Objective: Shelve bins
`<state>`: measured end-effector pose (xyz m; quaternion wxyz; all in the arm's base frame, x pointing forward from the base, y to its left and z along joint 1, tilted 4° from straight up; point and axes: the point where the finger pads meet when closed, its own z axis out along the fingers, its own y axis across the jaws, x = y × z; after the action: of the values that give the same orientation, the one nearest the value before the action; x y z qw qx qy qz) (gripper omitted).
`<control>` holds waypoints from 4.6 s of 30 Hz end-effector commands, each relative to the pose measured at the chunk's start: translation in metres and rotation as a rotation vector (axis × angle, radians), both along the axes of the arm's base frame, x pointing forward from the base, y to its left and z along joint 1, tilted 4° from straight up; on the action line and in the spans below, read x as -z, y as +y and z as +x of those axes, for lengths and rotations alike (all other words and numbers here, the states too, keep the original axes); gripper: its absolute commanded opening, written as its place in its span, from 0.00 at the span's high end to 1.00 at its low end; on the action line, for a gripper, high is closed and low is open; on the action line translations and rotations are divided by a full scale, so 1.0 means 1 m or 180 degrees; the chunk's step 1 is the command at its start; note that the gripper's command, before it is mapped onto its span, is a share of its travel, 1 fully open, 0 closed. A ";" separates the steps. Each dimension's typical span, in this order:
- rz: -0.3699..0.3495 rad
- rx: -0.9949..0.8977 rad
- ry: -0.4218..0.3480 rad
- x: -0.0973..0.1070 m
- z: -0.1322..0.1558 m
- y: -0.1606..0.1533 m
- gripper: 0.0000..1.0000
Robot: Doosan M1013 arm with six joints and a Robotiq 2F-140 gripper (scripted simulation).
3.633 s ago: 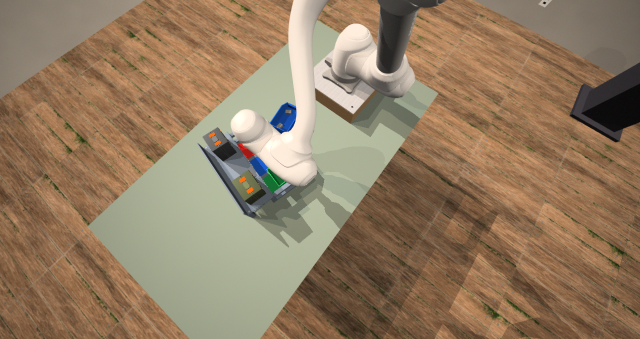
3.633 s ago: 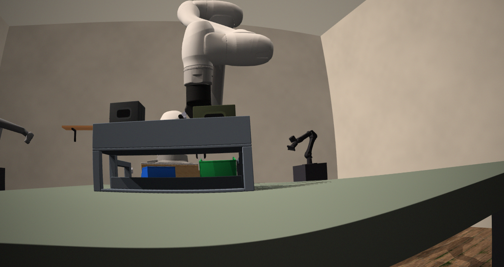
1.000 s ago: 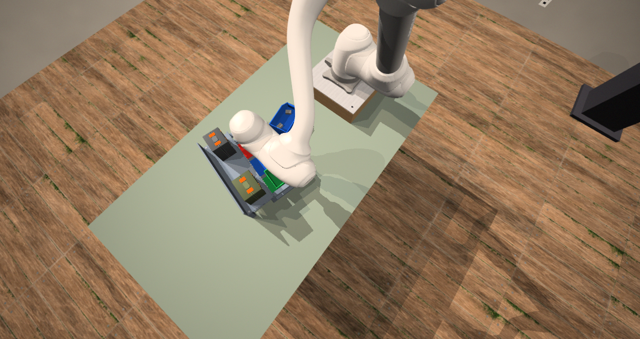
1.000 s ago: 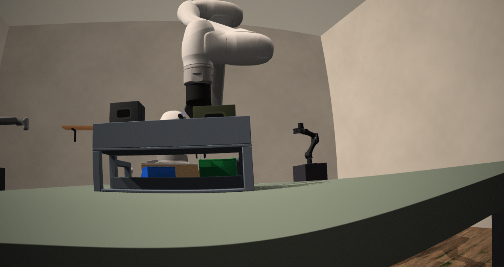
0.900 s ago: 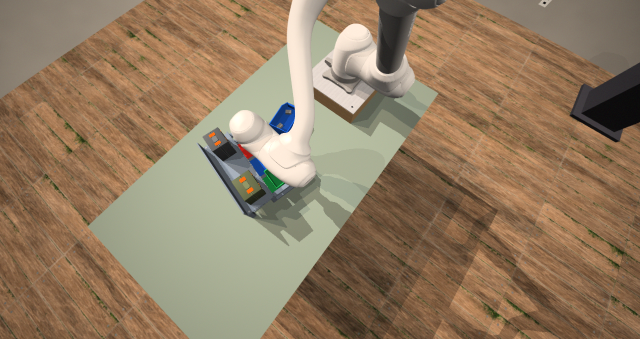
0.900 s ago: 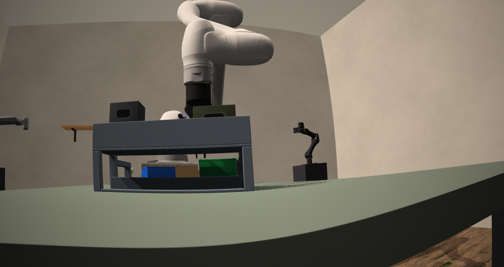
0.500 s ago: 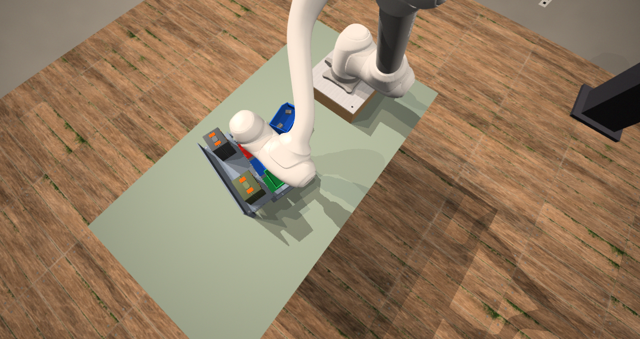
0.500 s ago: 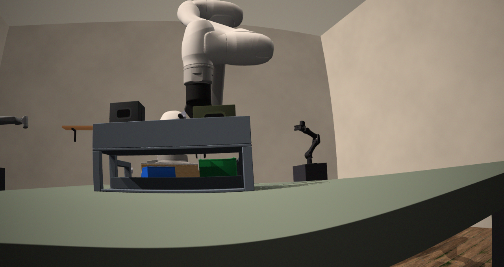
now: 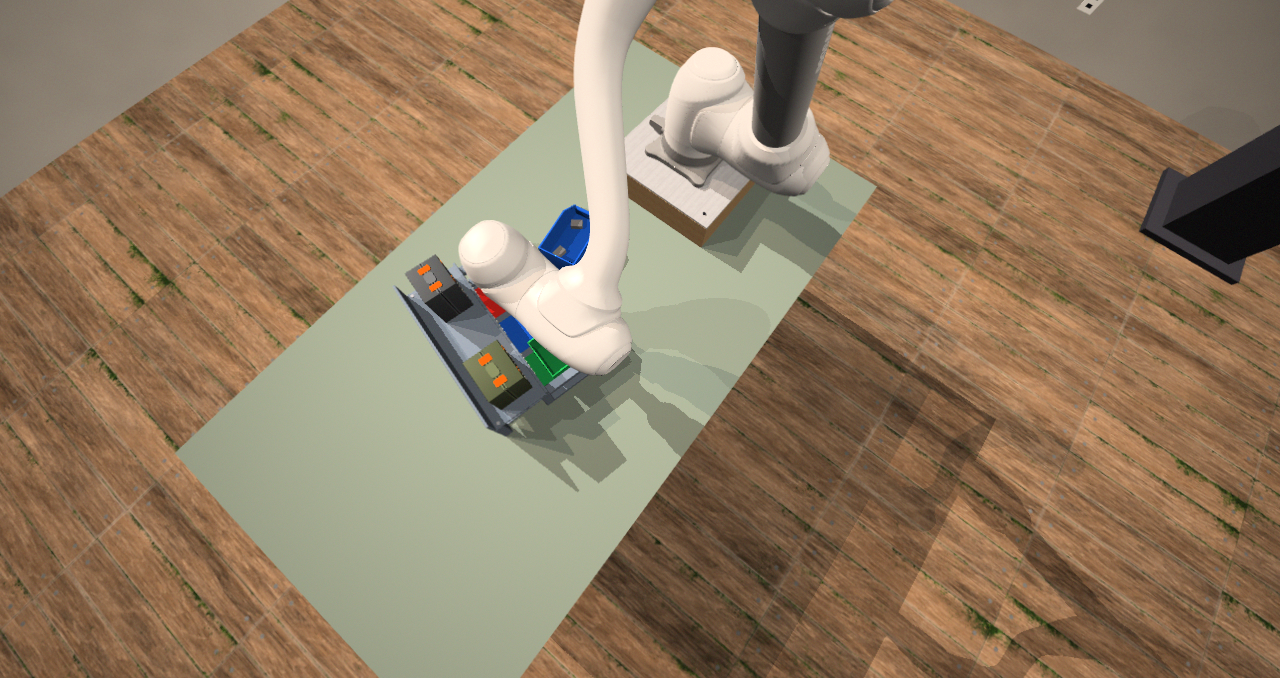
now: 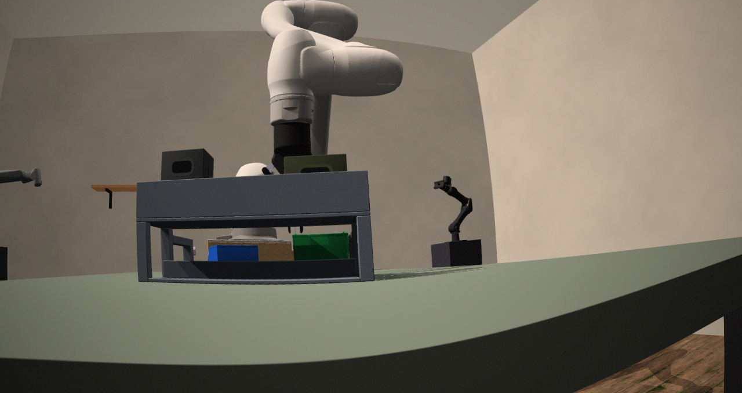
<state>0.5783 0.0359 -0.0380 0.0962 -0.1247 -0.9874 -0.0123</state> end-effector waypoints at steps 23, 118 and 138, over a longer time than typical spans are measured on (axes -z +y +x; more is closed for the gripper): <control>0.0003 0.0021 0.0033 -0.002 0.006 -0.002 0.90; 0.0029 -0.0005 0.0070 -0.001 0.011 -0.002 0.90; 0.0020 -0.0005 0.0035 0.001 0.020 -0.005 0.90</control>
<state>0.5910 0.0334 -0.0395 0.1070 -0.1269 -0.9860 -0.0145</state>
